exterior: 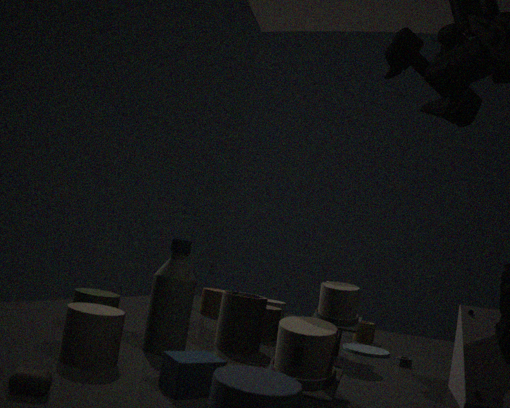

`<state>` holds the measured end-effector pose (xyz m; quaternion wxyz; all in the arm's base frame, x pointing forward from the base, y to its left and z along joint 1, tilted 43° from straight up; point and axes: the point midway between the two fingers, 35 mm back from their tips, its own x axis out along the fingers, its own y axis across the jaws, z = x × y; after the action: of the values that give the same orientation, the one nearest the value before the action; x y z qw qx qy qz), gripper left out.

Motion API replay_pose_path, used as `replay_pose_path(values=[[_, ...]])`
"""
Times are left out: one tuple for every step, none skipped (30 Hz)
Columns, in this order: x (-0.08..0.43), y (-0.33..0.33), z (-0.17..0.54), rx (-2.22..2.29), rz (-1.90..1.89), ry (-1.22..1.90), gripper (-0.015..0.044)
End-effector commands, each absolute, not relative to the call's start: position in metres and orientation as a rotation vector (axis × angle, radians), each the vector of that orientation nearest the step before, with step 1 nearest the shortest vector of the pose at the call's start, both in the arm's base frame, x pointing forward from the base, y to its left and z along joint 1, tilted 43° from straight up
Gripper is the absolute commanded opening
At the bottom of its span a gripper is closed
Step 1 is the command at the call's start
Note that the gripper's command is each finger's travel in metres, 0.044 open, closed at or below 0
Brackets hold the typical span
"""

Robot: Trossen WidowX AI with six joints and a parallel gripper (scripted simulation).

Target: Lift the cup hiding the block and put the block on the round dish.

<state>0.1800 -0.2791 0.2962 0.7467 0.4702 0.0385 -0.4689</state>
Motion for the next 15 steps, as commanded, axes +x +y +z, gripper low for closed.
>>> replay_pose_path(values=[[0.181, -0.273, 0.275, 1.002, -0.992, 0.206, 0.044], [0.181, -0.271, 0.269, 0.993, -0.98, 0.238, 0.044], [0.181, -0.269, 0.264, 0.984, -0.966, 0.27, 0.044], [0.181, -0.266, 0.259, 0.975, -0.953, 0.301, 0.044], [0.181, -0.264, 0.254, 0.966, -0.937, 0.334, 0.044], [0.182, -0.261, 0.248, 0.957, -0.92, 0.366, 0.044], [0.182, -0.258, 0.243, 0.948, -0.903, 0.397, 0.044], [0.181, -0.256, 0.238, 0.94, -0.884, 0.428, 0.044], [0.181, -0.253, 0.233, 0.931, -0.865, 0.457, 0.044], [0.181, -0.25, 0.228, 0.923, -0.845, 0.486, 0.044], [0.181, -0.247, 0.223, 0.915, -0.824, 0.514, 0.044], [0.181, -0.244, 0.219, 0.907, -0.803, 0.54, 0.044], [0.181, -0.24, 0.214, 0.9, -0.781, 0.566, 0.044], [0.181, -0.237, 0.21, 0.892, -0.758, 0.591, 0.044], [0.18, -0.234, 0.205, 0.885, -0.733, 0.617, 0.044]])
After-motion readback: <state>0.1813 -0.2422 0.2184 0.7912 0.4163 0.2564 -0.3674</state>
